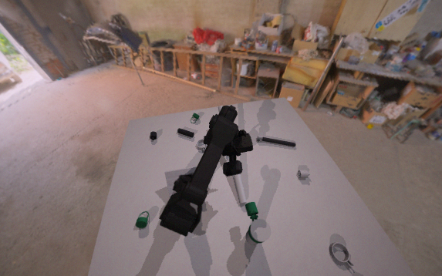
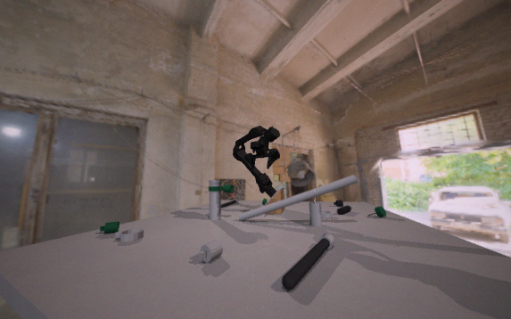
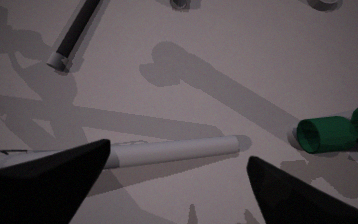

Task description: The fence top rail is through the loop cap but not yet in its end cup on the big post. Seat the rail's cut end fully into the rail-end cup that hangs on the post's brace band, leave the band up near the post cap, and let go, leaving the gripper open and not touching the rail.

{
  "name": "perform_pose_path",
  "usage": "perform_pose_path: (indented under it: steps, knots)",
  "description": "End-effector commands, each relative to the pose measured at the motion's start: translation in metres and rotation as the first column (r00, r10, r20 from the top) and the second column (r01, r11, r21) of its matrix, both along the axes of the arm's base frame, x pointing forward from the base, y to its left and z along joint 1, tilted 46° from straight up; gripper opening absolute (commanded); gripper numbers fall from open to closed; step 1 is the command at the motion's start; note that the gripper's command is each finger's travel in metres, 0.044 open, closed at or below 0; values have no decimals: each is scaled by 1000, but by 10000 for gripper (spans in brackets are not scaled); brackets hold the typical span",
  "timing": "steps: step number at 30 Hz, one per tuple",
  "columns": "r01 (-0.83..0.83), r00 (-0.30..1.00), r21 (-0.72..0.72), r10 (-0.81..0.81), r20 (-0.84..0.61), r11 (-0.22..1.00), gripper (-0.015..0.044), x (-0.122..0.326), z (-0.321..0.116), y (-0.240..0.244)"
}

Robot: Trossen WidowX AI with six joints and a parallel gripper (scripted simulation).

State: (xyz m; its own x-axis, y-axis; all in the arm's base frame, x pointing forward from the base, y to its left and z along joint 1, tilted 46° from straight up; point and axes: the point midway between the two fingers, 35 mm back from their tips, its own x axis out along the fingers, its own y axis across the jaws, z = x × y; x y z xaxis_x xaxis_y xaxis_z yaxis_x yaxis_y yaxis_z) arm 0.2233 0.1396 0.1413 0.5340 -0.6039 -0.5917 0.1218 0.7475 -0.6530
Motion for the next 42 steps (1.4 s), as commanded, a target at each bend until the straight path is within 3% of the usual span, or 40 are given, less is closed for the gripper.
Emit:
perform_pose_path:
  steps: [1,4,7,12,42]
  knots:
    - [188,979,104,-195,64,977,440,6,-18,-7]
    - [427,869,265,-473,144,865,440,12,-40,-19]
    - [606,668,418,-719,195,677,440,17,-62,-31]
    - [716,252,614,-943,216,332,440,20,-93,-50]
    - [716,234,622,-948,217,319,440,26,-135,-91]
